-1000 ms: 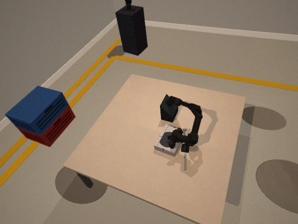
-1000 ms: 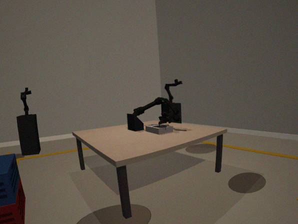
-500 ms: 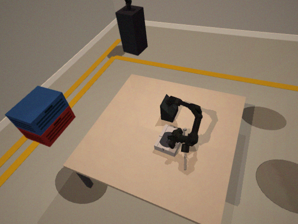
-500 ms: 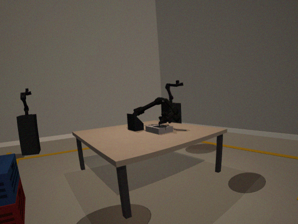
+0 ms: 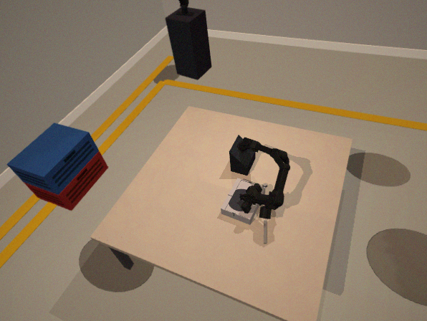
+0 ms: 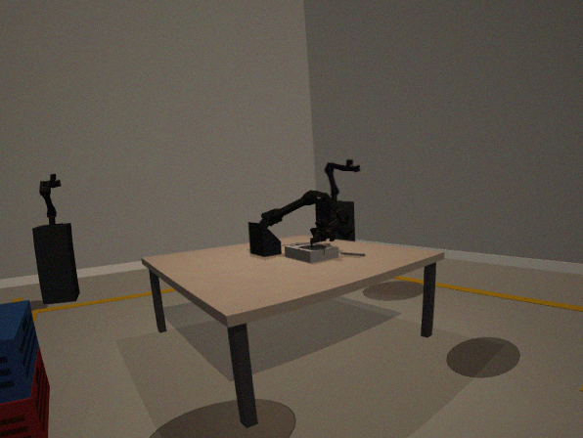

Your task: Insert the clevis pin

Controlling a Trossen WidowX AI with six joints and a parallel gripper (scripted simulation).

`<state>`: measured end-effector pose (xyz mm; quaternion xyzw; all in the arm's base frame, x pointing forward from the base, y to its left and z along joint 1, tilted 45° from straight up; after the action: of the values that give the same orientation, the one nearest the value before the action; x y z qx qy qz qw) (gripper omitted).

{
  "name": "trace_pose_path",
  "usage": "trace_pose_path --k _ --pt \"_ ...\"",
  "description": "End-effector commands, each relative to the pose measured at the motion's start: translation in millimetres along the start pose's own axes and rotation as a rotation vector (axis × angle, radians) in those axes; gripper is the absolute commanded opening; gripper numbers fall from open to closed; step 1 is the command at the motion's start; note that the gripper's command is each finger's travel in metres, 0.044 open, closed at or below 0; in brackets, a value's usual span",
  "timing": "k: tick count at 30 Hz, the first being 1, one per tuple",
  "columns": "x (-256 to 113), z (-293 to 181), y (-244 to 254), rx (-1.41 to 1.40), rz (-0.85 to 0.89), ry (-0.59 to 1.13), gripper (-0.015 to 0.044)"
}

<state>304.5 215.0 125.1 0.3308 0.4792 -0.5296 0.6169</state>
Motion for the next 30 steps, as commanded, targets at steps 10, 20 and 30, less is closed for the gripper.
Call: trace_pose_path --k 10,20,30 --pt "-0.1 -0.8 -0.1 -0.002 0.001 0.0 0.0" --pt "0.8 -2.0 0.2 -0.001 0.0 0.0 0.0" --pt "3.7 -5.4 1.0 0.001 -0.002 0.001 0.0"
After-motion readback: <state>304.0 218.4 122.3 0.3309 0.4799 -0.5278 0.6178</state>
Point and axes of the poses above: the point midway between the two fingers, 35 mm back from their tips, its own x axis out along the fingers, its own y axis across the jaws, z = x × y, the point moved 5 cm from there along -x, back along the fingers, and after that the axes turned 7 degrees about -x, right-handed, at the moved point
